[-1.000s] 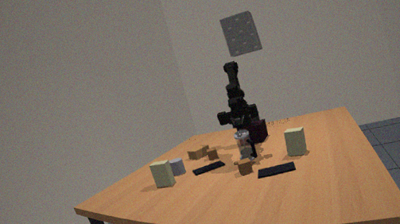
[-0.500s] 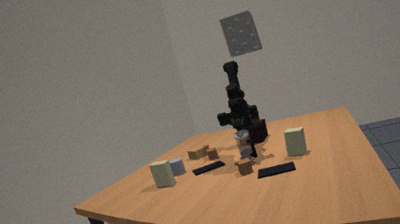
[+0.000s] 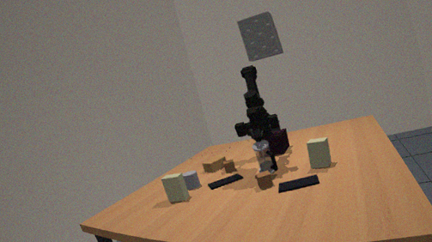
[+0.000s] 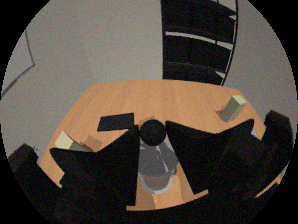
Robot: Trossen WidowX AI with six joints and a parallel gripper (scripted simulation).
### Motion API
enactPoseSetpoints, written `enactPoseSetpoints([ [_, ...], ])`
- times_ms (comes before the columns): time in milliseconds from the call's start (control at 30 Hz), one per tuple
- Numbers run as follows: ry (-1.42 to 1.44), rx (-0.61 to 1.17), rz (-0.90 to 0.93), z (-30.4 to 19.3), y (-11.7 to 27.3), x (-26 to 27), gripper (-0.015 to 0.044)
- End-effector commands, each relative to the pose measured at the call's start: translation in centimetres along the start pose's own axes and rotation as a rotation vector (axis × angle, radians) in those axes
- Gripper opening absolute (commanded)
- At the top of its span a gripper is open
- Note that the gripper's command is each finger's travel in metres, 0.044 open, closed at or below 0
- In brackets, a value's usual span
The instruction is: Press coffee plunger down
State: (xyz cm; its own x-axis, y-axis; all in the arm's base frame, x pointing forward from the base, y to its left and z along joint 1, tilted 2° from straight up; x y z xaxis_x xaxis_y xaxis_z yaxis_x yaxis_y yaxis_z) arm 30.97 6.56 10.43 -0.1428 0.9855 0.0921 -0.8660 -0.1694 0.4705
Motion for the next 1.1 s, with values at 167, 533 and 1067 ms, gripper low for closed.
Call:
enactPoseSetpoints([
  [167, 0.009, 0.024, -0.003, -0.51, -0.43, -0.07, 0.0118],
  [533, 0.009, 0.024, -0.003, -0.41, -0.65, -0.05, 0.0118],
  [1067, 0.001, 0.006, -0.001, 0.08, -0.41, 0.01, 0.0249],
])
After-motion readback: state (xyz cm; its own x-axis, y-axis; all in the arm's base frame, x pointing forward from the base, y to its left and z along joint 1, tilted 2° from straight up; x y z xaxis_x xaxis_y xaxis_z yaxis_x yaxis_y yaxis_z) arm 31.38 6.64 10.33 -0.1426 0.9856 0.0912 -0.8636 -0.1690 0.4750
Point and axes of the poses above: the point midway between the two fingers, 35 mm back from their tips, its own y axis back along the fingers, its own x axis across the jaws, z = x × y, the point moved 3 cm from there along y, back along the fingers, and after that the axes turned 7 degrees about -y, right-handed, at the moved point
